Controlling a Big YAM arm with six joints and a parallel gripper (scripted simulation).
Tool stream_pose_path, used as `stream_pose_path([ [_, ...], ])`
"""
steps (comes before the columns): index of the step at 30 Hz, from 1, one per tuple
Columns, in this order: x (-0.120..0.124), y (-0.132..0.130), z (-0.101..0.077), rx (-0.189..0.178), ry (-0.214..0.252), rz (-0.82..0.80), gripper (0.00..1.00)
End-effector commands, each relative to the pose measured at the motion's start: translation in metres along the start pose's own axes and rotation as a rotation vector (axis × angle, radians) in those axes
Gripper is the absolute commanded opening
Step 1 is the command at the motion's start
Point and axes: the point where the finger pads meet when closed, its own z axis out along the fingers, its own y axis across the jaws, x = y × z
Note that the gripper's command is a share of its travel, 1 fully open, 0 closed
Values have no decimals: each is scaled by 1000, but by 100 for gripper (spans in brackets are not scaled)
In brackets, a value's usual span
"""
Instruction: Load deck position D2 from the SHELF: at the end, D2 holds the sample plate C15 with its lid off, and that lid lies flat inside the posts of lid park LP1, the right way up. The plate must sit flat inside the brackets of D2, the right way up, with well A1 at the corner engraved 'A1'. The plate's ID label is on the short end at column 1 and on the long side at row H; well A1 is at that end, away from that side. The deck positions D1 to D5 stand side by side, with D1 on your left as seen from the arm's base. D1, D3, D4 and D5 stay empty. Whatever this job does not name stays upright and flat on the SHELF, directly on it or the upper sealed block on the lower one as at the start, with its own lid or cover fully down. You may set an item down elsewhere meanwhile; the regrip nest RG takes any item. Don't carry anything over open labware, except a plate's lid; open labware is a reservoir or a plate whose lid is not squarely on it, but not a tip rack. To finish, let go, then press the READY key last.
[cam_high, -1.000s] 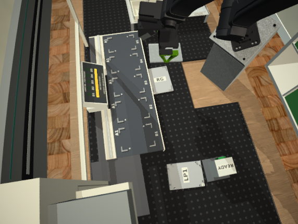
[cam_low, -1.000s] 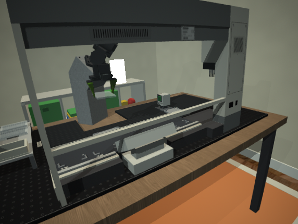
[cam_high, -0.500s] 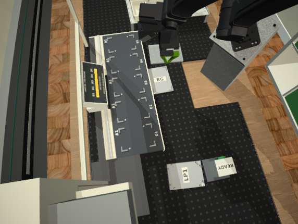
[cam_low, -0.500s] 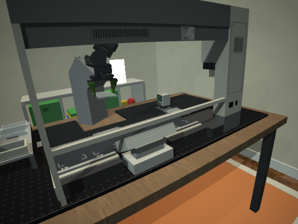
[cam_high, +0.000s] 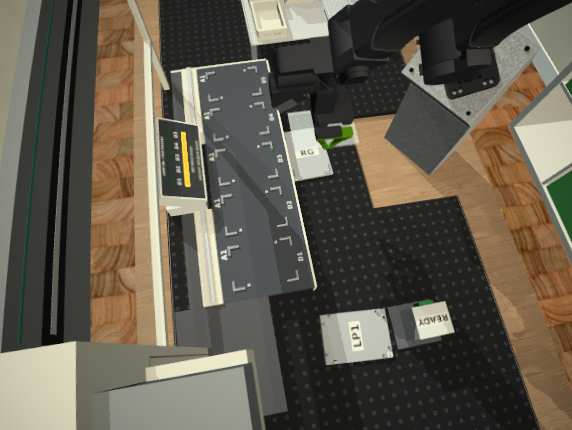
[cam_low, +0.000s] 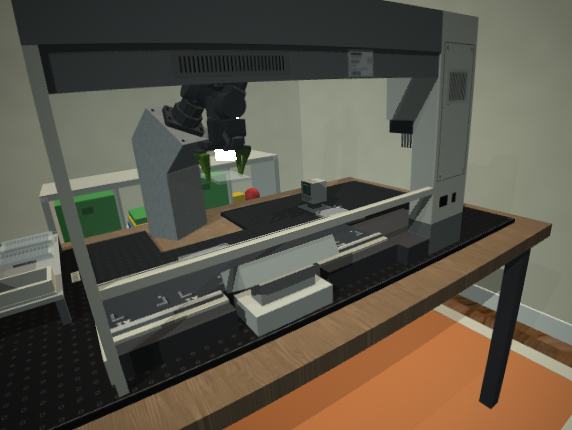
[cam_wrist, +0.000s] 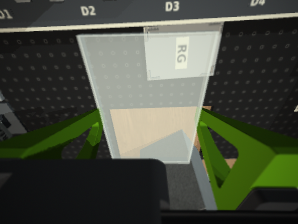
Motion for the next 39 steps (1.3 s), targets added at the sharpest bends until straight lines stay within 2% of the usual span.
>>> stream_pose_path([
  [1, 4, 19, -2, -18, 4, 48, 0],
  [4, 4, 34, -2, -18, 2, 47, 0],
  [8, -12, 60, -8, -27, -26, 39, 0],
  [11, -12, 76, -8, -30, -27, 40, 0],
  [13, -12, 76, -8, -30, -27, 40, 0],
  [21, -11, 118, -10, -37, -28, 46, 0],
  [23, -6, 126, -6, -26, -7, 49, 0],
  [28, -4, 152, -6, -27, -5, 50, 0],
  [30, -4, 152, -6, -27, -5, 50, 0],
  [39, -2, 198, -7, -29, -4, 51, 0],
])
